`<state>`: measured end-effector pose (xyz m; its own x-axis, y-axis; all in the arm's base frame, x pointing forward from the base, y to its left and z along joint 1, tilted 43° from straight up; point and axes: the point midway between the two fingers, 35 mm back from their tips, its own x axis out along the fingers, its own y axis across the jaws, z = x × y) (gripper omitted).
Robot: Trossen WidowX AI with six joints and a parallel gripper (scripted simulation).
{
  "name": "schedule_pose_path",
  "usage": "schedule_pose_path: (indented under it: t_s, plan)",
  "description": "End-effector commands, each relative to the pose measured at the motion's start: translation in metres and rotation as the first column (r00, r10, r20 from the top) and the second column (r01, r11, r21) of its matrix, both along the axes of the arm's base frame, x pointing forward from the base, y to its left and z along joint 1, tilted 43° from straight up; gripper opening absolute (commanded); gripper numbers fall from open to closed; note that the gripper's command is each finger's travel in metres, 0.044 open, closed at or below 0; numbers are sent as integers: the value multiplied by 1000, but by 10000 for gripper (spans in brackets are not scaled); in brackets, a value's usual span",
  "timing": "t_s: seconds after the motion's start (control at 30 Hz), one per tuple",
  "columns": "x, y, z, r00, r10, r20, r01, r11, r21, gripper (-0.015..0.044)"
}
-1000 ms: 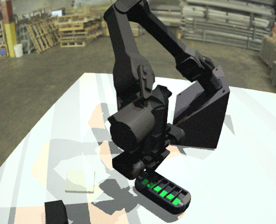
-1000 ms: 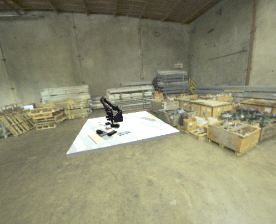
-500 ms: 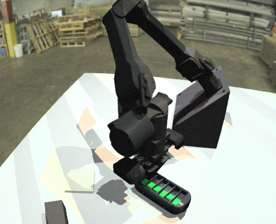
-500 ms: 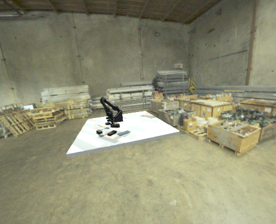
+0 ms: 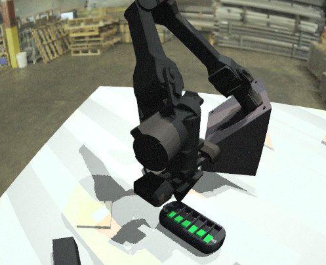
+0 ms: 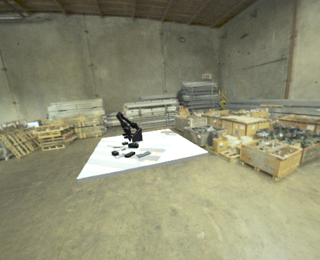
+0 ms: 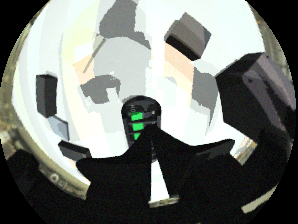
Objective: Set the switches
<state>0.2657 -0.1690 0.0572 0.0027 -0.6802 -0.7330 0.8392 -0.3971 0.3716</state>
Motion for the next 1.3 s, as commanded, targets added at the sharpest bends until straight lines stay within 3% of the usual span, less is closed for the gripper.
schedule_pose_path:
  t_s: [0.0, 0.3, 1.27]
  plan:
    - [-1, 5, 8, 1000, -9, 2, 9, 1000, -4, 0]
    - [38, 21, -7, 1000, -9, 4, 9, 1000, -2, 0]
    - [38, -5, -35, 1000, -9, 4, 9, 1000, -4, 0]
